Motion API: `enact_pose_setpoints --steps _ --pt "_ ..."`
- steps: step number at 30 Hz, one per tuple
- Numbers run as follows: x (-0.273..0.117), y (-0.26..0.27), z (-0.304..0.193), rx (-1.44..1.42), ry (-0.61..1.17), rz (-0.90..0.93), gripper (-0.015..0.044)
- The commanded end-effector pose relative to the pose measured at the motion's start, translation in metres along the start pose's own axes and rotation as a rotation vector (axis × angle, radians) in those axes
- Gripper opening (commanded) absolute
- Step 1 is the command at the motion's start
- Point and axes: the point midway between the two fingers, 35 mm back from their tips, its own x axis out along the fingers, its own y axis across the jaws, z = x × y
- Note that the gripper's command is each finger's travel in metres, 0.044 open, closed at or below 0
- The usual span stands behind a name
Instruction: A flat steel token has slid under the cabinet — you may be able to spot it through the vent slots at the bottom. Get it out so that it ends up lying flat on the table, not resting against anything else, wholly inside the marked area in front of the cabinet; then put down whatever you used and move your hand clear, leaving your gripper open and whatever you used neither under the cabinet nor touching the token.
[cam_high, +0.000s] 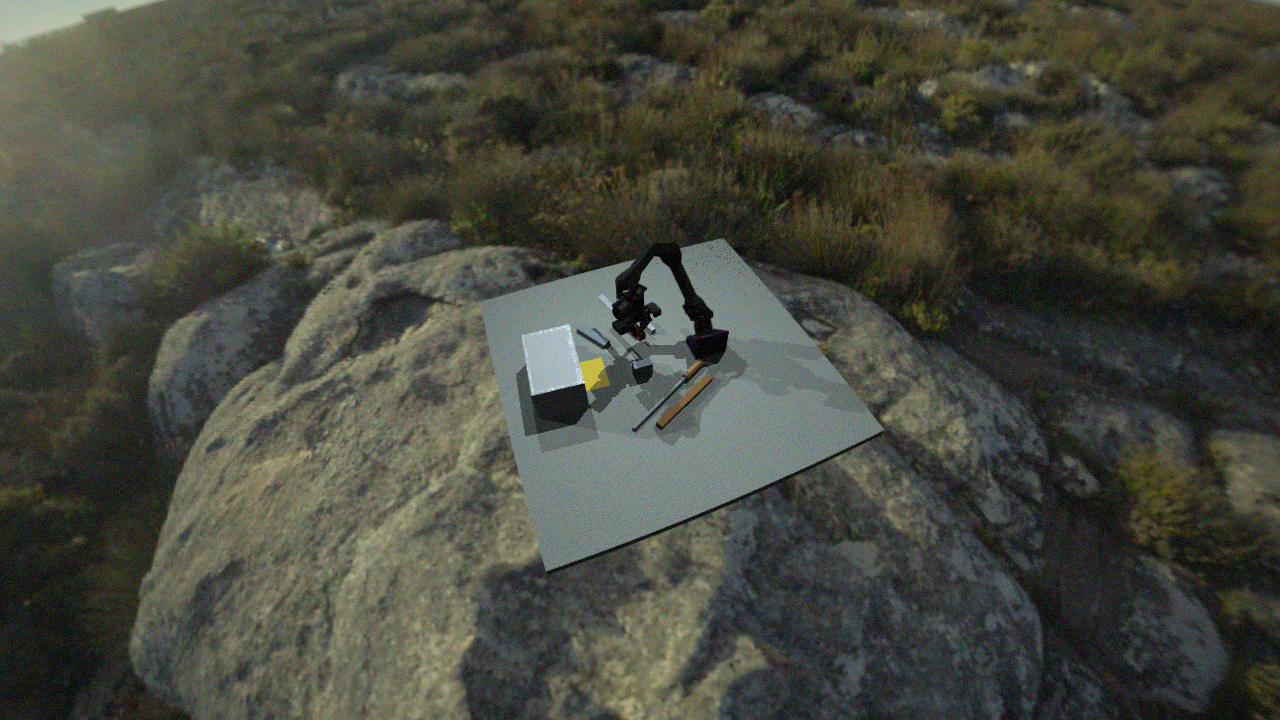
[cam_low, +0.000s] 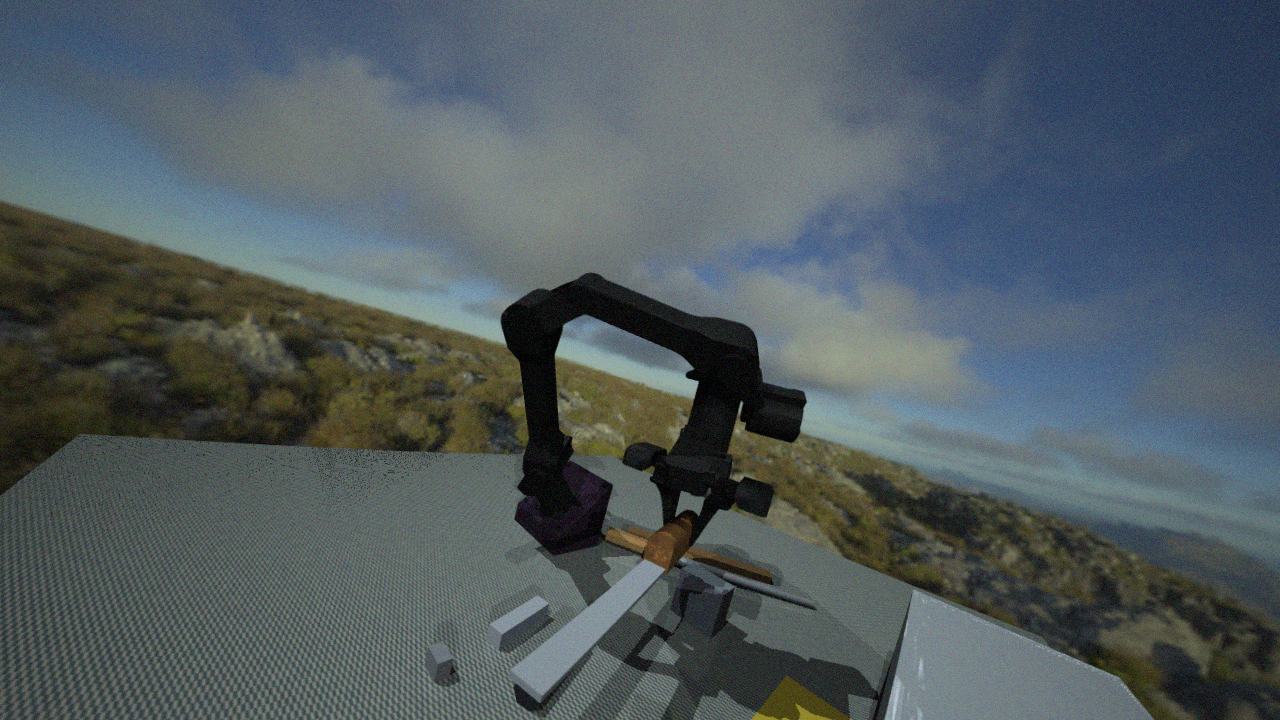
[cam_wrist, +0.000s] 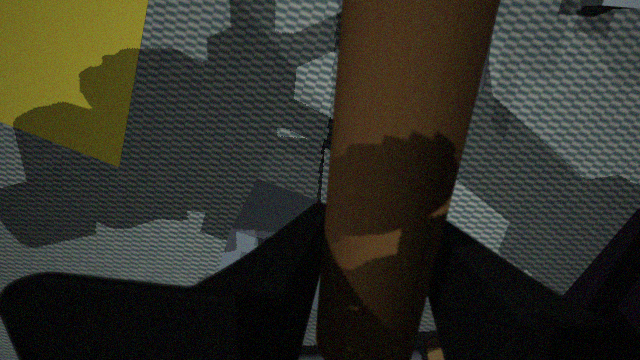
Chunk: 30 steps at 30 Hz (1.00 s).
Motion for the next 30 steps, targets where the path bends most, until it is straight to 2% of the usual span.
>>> enact_pose_setpoints --steps 1,30 --pt "-0.006 0.001 0.000 -0.015 -0.004 0.011 0.0000" --pt "-0.008 -0.001 -0.048 -0.070 -0.001 0.011 0.0000"
